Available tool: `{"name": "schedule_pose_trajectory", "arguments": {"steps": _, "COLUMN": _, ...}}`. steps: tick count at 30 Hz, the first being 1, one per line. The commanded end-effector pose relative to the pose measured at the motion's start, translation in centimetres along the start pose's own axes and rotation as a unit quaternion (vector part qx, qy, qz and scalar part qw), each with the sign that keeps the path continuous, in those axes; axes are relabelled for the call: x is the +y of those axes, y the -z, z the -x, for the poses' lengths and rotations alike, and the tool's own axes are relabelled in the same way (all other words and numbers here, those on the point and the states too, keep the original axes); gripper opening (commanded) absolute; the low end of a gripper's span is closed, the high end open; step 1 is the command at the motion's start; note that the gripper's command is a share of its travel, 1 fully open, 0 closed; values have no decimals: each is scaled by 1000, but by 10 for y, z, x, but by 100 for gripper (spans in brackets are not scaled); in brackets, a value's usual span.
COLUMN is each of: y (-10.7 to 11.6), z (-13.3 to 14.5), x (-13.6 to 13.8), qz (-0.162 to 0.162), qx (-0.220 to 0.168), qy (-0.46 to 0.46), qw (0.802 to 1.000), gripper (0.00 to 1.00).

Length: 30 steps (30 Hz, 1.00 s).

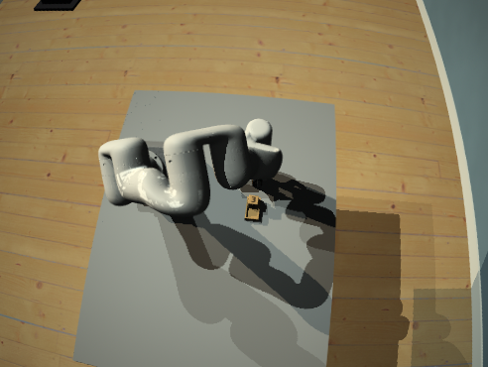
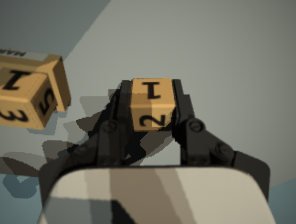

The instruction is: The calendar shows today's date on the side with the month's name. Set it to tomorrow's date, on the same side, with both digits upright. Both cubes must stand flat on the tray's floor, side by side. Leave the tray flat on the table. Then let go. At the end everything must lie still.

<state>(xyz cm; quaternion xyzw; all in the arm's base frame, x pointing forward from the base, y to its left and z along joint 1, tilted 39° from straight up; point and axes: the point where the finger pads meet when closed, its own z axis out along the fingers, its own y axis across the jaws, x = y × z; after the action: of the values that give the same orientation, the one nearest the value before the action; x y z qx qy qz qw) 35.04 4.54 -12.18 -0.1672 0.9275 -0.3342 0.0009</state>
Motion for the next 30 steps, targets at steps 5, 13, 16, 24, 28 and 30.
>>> {"name": "schedule_pose_trajectory", "arguments": {"steps": 5, "y": 1, "z": 1, "x": 0, "qz": 0, "qx": -1, "qy": 0, "qw": 1000, "gripper": 29}}
{"name": "schedule_pose_trajectory", "arguments": {"steps": 13, "y": 1, "z": 1, "x": 0, "qz": 0, "qx": -1, "qy": 0, "qw": 1000, "gripper": 29}}
{"name": "schedule_pose_trajectory", "arguments": {"steps": 16, "y": 1, "z": 1, "x": 0, "qz": 0, "qx": -1, "qy": 0, "qw": 1000, "gripper": 29}}
{"name": "schedule_pose_trajectory", "arguments": {"steps": 24, "y": 1, "z": 1, "x": 0, "qz": 0, "qx": -1, "qy": 0, "qw": 1000, "gripper": 29}}
{"name": "schedule_pose_trajectory", "arguments": {"steps": 28, "y": 1, "z": 1, "x": 0, "qz": 0, "qx": -1, "qy": 0, "qw": 1000, "gripper": 29}}
{"name": "schedule_pose_trajectory", "arguments": {"steps": 30, "y": 1, "z": 1, "x": 0, "qz": 0, "qx": -1, "qy": 0, "qw": 1000, "gripper": 33}}
